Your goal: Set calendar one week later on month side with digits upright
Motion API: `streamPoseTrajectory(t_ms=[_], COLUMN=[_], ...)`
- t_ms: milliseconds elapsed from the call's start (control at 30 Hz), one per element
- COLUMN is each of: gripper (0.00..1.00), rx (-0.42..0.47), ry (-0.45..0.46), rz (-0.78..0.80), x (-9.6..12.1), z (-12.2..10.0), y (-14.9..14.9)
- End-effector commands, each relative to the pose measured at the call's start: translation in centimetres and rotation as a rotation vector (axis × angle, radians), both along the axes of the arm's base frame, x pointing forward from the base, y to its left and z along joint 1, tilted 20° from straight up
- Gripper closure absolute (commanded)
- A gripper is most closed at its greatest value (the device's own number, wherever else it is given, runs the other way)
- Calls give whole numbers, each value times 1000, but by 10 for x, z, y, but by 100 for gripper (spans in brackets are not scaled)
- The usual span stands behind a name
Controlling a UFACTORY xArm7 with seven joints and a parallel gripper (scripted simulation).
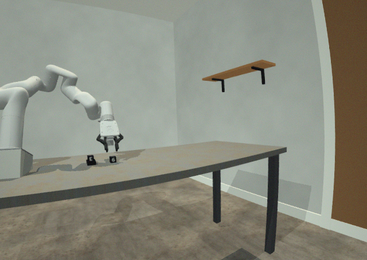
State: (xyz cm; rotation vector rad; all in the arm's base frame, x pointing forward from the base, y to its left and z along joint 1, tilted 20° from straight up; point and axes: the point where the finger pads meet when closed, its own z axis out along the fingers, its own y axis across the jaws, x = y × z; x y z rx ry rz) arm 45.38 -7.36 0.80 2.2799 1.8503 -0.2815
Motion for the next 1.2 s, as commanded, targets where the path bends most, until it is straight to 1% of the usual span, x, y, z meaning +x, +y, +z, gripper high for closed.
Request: streamPoseTrajectory(t_ms=[0,667,1167], gripper=[53,53,53], rx=[0,0,0], ry=[-4,-4,-4], rz=[-2,-2,-2], x=[2,5,5], z=[-7,-34,-39], y=[2,11,13])
